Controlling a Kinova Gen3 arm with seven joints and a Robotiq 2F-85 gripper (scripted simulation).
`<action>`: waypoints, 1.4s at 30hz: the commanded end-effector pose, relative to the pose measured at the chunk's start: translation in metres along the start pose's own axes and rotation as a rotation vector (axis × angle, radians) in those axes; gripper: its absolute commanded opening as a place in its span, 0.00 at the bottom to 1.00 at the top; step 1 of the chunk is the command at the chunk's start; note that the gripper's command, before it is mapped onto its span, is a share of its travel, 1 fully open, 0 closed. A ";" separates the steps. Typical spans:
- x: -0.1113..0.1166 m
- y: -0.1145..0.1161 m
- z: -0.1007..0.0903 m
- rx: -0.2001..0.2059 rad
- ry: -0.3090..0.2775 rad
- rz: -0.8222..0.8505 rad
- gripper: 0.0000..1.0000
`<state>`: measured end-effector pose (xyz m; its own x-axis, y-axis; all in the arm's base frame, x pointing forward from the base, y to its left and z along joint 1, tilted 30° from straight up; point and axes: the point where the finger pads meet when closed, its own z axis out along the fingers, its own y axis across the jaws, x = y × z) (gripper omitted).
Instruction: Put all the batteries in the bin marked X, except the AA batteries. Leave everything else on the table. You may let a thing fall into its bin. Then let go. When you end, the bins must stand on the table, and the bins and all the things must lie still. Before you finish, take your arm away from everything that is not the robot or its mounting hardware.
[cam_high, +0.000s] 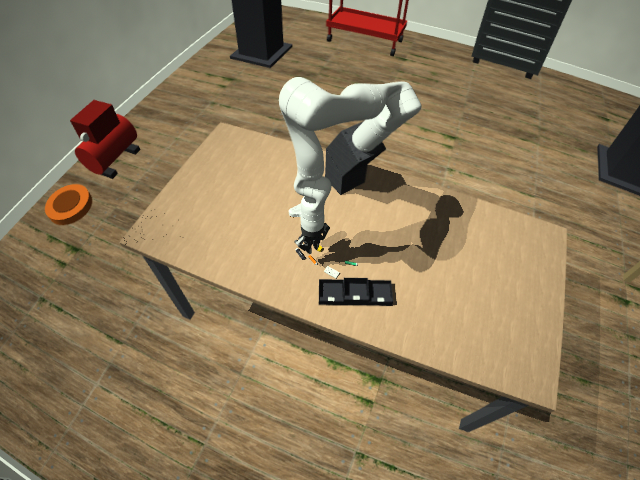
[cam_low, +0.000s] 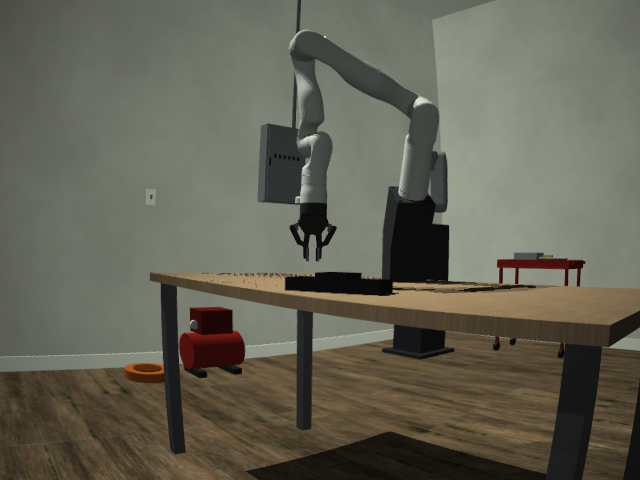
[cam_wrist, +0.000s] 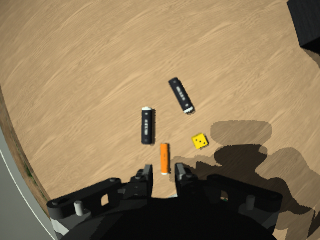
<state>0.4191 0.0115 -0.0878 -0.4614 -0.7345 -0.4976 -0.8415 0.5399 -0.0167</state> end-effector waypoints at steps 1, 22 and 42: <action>-0.001 -0.002 0.009 0.005 -0.001 0.012 0.24; -0.004 0.005 0.055 -0.002 -0.001 -0.001 0.24; -0.002 -0.001 0.066 0.005 -0.002 -0.003 0.24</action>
<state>0.4356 0.0381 -0.1403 -0.4641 -0.7328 -0.4977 -0.8404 0.5418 -0.0141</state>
